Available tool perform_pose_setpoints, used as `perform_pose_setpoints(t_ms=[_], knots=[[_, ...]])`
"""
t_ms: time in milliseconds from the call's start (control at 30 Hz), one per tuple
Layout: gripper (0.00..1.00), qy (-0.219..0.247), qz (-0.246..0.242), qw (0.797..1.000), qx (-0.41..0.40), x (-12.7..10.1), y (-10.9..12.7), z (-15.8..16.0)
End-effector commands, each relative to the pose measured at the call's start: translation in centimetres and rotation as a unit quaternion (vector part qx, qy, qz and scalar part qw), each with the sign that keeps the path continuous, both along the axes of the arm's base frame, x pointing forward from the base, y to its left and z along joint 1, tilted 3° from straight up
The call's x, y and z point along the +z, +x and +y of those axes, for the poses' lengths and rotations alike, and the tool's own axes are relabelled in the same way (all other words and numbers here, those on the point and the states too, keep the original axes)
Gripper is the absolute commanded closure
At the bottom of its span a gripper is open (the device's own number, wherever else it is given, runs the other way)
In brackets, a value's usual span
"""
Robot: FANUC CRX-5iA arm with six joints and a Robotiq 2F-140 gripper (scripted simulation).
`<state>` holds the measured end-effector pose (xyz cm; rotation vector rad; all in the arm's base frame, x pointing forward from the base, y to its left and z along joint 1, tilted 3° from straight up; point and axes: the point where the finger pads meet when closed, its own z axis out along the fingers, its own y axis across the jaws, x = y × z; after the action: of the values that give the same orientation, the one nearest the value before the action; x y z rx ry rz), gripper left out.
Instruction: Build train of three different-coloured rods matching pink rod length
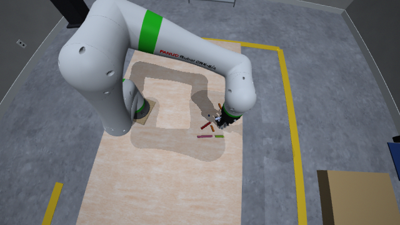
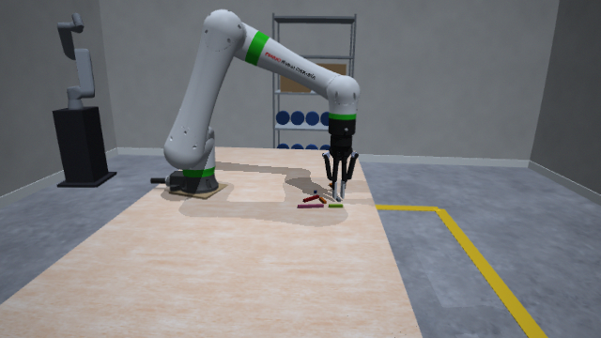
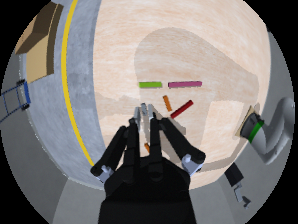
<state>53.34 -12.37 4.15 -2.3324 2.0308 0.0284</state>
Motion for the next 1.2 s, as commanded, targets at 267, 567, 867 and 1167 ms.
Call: perform_pose_setpoints(t_ms=[267,567,867,1167], knots=[[0.85,0.000,0.000,1.000,0.000,-0.84,0.03,0.03],[0.85,0.000,0.000,1.000,0.000,-0.94,0.04,0.04],[0.85,0.000,0.000,1.000,0.000,-0.94,0.04,0.04],[0.85,0.000,0.000,1.000,0.000,-0.94,0.04,0.04]])
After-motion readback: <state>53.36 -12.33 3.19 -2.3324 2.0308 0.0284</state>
